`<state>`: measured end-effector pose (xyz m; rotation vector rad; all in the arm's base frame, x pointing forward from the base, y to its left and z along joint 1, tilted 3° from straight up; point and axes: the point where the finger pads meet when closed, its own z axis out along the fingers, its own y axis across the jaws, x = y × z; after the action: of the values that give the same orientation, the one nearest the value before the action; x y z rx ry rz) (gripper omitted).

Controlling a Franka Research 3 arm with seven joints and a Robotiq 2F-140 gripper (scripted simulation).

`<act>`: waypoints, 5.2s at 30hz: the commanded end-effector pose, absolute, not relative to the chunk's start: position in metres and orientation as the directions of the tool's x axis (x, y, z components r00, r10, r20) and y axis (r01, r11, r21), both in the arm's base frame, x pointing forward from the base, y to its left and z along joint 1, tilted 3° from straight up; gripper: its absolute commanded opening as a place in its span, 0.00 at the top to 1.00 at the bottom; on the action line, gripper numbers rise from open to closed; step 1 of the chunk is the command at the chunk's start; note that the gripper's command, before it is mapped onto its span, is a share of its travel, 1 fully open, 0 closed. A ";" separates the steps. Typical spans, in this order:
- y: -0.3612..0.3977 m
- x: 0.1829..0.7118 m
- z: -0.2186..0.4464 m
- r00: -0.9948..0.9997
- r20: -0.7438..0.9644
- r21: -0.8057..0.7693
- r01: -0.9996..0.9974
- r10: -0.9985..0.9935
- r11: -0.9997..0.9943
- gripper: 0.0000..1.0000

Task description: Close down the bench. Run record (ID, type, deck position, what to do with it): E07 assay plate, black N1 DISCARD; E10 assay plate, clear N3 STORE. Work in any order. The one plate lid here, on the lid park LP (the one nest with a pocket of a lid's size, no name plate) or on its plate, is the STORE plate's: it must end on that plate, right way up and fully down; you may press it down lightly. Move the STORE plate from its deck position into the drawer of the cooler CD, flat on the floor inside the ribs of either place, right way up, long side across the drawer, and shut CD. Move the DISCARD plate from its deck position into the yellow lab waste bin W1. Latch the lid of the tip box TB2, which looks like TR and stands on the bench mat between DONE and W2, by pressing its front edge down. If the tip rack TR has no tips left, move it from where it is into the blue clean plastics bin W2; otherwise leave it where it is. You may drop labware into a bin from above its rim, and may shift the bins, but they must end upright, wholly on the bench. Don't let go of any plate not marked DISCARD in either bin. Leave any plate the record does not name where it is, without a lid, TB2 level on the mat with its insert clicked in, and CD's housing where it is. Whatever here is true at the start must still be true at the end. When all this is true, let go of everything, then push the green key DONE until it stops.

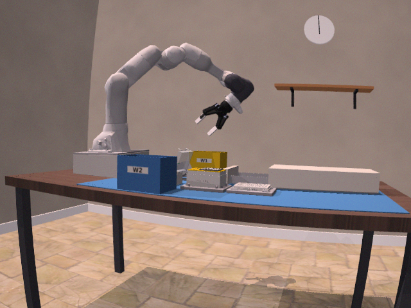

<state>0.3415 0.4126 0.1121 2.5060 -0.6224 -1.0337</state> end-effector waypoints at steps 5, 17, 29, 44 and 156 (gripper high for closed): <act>0.413 0.342 0.112 0.636 -0.569 0.478 -0.259 -0.521 -0.839 0.00; 0.413 0.342 0.112 0.636 -0.569 0.478 -0.259 -0.521 -0.839 0.00; 0.375 0.382 0.109 0.696 -0.545 0.355 -0.313 -0.467 -0.881 1.00; 0.326 0.425 0.108 0.731 -0.522 0.296 -0.327 -0.439 -0.897 1.00; -0.040 0.503 0.126 0.995 -0.035 0.039 -0.089 -0.090 -0.995 1.00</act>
<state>0.5031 -0.0385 0.1262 3.0998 -0.1630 -0.0606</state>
